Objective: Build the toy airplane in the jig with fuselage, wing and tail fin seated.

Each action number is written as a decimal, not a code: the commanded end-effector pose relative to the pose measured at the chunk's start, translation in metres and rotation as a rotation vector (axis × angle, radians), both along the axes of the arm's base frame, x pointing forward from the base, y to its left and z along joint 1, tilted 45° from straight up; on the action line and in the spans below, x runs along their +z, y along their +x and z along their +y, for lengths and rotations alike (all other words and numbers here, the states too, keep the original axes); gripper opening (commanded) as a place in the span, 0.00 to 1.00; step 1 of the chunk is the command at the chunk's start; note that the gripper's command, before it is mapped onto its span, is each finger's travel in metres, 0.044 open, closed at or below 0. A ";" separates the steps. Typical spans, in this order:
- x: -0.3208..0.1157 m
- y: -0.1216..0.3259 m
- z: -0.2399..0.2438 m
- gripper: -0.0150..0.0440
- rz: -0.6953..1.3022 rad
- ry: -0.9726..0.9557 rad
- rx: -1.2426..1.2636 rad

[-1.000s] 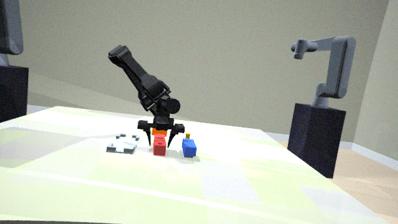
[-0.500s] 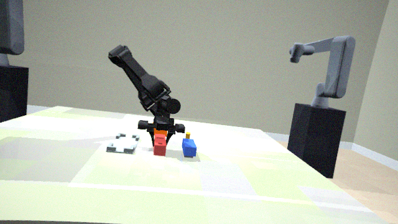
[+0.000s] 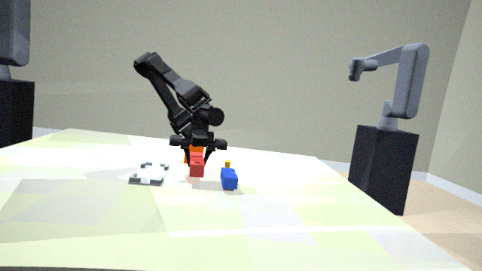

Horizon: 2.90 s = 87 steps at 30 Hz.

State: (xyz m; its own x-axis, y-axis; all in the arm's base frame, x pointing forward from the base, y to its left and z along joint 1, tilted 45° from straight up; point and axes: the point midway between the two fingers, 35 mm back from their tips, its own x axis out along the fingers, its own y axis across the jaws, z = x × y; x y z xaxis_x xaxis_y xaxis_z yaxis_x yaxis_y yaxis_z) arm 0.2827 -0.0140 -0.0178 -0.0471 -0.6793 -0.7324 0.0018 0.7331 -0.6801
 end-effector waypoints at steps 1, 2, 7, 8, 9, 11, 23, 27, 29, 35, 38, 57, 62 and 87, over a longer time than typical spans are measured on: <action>0.010 0.003 0.009 0.25 -0.011 0.006 0.000; 0.012 0.004 0.011 0.25 -0.010 0.006 0.001; 0.023 0.005 0.022 0.25 -0.007 0.002 0.003; 0.026 0.005 0.024 0.25 -0.006 0.001 0.003; 0.028 0.005 0.026 0.25 -0.005 0.001 0.004; 0.033 0.005 0.030 0.25 -0.004 -0.001 0.005; 0.063 0.002 0.054 0.25 0.003 -0.016 0.010; 0.069 0.001 0.059 0.25 0.005 -0.020 0.011; 0.070 0.002 0.057 0.25 0.004 -0.019 0.011; 0.075 0.004 0.039 0.25 0.000 -0.010 0.008; 0.078 0.005 0.030 0.25 -0.003 -0.007 0.006; 0.096 0.001 -0.028 0.25 -0.021 -0.005 -0.008; 0.100 -0.002 -0.042 0.25 -0.023 -0.008 -0.009; 0.112 -0.015 -0.080 0.58 -0.033 -0.030 -0.029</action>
State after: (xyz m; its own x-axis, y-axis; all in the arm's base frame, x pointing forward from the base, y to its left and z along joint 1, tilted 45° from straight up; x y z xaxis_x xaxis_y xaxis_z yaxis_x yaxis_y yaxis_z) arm 0.2676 -0.0937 0.0917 -0.0496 -0.6970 -0.7154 0.0434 0.7141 -0.6987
